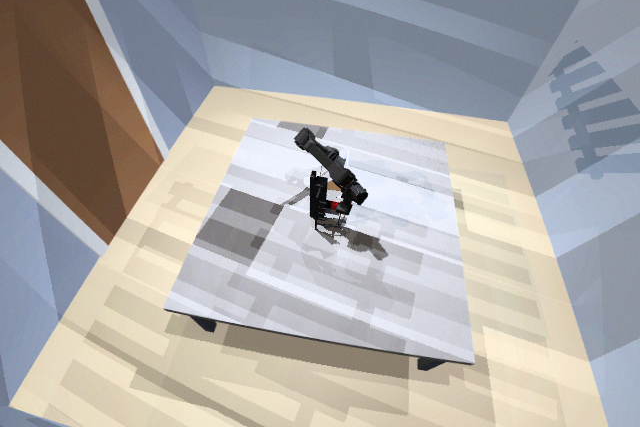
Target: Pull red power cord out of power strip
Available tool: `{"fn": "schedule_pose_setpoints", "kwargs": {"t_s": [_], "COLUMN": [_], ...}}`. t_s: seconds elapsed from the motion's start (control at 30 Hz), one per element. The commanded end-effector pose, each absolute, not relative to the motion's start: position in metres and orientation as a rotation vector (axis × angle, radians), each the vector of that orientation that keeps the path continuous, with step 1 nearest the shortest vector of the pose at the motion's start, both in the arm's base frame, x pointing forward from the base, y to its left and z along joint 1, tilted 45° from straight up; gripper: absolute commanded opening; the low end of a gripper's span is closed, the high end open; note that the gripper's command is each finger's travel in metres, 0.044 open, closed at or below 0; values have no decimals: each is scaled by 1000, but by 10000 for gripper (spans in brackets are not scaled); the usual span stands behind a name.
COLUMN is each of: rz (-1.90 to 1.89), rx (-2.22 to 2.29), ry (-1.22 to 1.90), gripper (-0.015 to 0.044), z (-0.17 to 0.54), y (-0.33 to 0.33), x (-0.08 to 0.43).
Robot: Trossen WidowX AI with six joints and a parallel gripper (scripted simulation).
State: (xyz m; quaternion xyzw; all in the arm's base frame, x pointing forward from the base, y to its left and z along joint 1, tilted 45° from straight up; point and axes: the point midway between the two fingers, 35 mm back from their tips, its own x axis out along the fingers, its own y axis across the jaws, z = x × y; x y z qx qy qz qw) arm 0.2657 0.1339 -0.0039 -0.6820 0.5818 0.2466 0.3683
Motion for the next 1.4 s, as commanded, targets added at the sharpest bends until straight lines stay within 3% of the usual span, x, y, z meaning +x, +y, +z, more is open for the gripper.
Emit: {"fn": "schedule_pose_setpoints", "kwargs": {"t_s": [0.0,1.37], "rz": [716,715], "rx": [-1902,-1904], "ry": [1559,1561], "gripper": [160,160], "z": [-6,20], "y": [121,90], "x": [250,253]}}
